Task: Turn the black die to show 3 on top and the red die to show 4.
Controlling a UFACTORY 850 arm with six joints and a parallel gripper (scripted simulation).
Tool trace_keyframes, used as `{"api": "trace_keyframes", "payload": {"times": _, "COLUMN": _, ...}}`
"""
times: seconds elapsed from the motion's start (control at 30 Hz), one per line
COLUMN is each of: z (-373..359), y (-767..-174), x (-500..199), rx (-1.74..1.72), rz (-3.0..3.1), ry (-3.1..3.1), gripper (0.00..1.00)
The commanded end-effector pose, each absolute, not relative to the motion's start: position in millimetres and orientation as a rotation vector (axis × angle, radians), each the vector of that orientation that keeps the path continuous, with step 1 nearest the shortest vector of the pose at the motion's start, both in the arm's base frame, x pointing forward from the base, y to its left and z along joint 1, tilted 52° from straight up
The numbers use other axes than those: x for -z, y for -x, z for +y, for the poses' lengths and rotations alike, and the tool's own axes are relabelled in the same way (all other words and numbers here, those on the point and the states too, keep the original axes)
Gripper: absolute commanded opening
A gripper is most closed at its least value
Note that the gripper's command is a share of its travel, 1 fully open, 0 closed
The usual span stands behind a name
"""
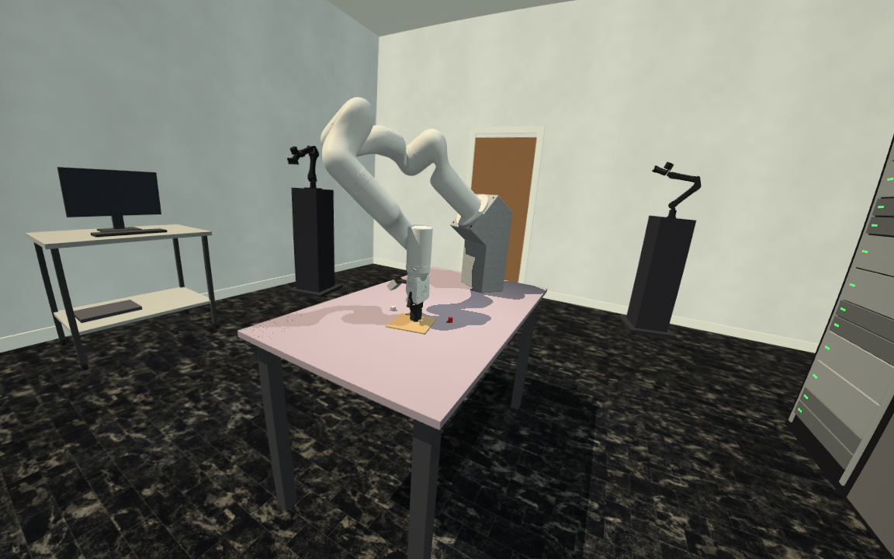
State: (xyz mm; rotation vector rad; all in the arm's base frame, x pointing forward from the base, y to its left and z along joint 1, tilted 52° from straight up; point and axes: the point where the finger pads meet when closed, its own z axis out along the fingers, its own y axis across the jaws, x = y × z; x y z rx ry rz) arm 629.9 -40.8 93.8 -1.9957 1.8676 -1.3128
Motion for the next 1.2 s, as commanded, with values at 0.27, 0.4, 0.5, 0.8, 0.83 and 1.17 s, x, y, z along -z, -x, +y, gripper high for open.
{"api": "trace_keyframes", "payload": {"times": 0.27, "z": -40.4, "y": -630.0, "x": -94.1, "rx": 1.313, "rz": 1.867, "ry": 1.995, "gripper": 0.15}}
{"api": "trace_keyframes", "payload": {"times": 0.4, "z": -40.4, "y": -630.0, "x": -94.1, "rx": 1.313, "rz": 1.867, "ry": 1.995, "gripper": 0.19}}
{"api": "trace_keyframes", "payload": {"times": 0.5, "z": -40.4, "y": -630.0, "x": -94.1, "rx": 1.313, "rz": 1.867, "ry": 1.995, "gripper": 0.23}}
{"api": "trace_keyframes", "payload": {"times": 0.8, "z": -40.4, "y": -630.0, "x": -94.1, "rx": 1.313, "rz": 1.867, "ry": 1.995, "gripper": 0.31}}
{"api": "trace_keyframes", "payload": {"times": 0.83, "z": -40.4, "y": -630.0, "x": -94.1, "rx": 1.313, "rz": 1.867, "ry": 1.995, "gripper": 0.31}}
{"api": "trace_keyframes", "payload": {"times": 1.17, "z": -38.9, "y": -627.9, "x": -96.2, "rx": 1.313, "rz": 1.867, "ry": 1.995, "gripper": 0.31}}
